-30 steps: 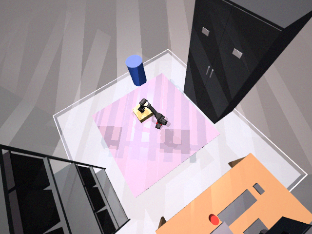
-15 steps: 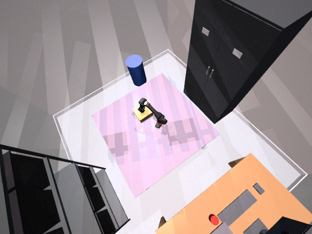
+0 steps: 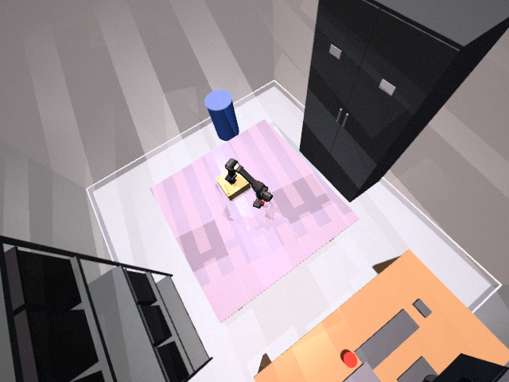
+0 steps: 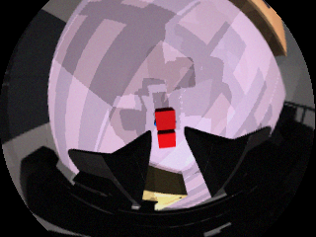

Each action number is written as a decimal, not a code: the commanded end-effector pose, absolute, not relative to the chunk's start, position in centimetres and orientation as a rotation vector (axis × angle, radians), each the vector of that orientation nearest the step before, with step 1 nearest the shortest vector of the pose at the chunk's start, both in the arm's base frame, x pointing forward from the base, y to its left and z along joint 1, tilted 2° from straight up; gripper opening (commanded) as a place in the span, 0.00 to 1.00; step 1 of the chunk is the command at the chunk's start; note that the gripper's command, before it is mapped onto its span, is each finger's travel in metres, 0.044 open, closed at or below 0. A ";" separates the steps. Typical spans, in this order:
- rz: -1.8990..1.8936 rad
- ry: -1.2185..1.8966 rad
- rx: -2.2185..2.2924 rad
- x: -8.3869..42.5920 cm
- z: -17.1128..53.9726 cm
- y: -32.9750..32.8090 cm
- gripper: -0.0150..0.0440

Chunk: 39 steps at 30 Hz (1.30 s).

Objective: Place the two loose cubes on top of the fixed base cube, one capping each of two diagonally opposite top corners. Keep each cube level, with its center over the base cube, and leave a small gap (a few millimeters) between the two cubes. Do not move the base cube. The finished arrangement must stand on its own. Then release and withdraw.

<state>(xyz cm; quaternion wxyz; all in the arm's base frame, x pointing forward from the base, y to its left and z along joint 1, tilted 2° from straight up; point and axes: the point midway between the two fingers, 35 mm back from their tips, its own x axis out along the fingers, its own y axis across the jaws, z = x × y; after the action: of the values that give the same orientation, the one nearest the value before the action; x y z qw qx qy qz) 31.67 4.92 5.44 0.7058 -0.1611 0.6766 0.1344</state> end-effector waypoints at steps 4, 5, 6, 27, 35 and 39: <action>0.295 1.499 -0.354 31.7 6.8 5.0 0.60; 0.295 1.499 -0.354 31.7 6.8 5.0 0.60; 0.295 1.499 -0.354 31.7 6.8 5.0 0.60; 0.309 1.504 -0.350 27.0 7.3 16.3 0.93; 0.309 1.505 -0.349 26.9 7.3 16.5 0.93; 0.309 1.505 -0.349 26.9 7.3 16.5 0.93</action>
<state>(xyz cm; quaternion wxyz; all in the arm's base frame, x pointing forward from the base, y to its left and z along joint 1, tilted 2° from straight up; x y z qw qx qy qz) 26.93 16.52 7.27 0.7056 -0.1580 0.6762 0.1412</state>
